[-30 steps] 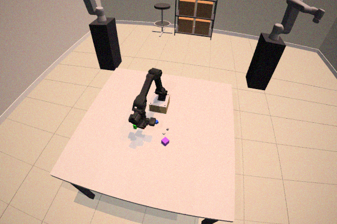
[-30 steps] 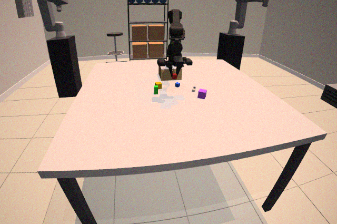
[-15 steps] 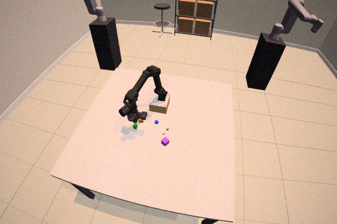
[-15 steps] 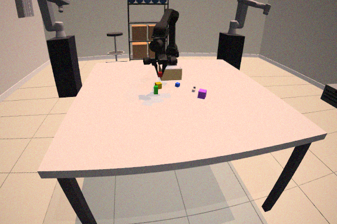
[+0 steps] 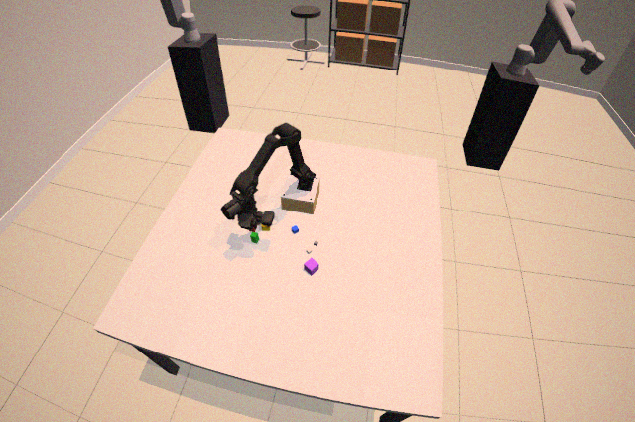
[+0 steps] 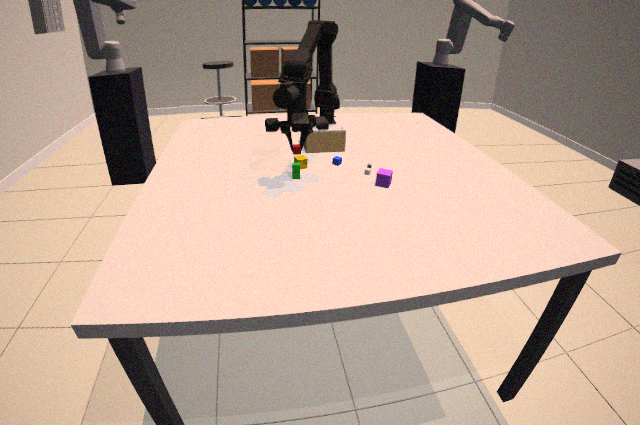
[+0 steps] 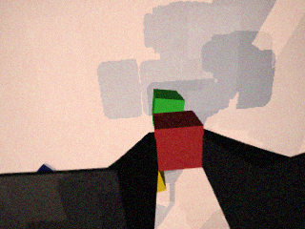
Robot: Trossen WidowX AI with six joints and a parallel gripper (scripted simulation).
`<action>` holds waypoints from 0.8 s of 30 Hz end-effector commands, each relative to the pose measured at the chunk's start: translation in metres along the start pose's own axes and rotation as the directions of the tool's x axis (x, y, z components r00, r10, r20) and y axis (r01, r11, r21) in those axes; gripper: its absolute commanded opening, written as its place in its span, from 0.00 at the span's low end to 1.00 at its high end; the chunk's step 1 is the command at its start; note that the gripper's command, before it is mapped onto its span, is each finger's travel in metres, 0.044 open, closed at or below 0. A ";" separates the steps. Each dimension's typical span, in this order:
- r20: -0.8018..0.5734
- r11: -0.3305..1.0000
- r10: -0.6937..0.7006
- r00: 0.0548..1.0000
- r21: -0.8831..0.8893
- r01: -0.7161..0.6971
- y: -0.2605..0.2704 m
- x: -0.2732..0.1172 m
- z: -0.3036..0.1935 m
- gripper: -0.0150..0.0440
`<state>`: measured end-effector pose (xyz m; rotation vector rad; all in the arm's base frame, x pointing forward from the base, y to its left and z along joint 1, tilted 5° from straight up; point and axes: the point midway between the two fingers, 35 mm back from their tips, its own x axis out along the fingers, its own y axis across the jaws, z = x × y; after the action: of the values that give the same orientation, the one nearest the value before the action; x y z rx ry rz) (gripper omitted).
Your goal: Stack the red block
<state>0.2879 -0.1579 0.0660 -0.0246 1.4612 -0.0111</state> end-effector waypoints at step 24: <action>0.000 1.000 0.004 1.000 -0.004 -0.004 0.001 0.038 -0.002 0.25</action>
<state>0.2891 -0.1585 0.0287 -0.0245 1.4643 -0.0083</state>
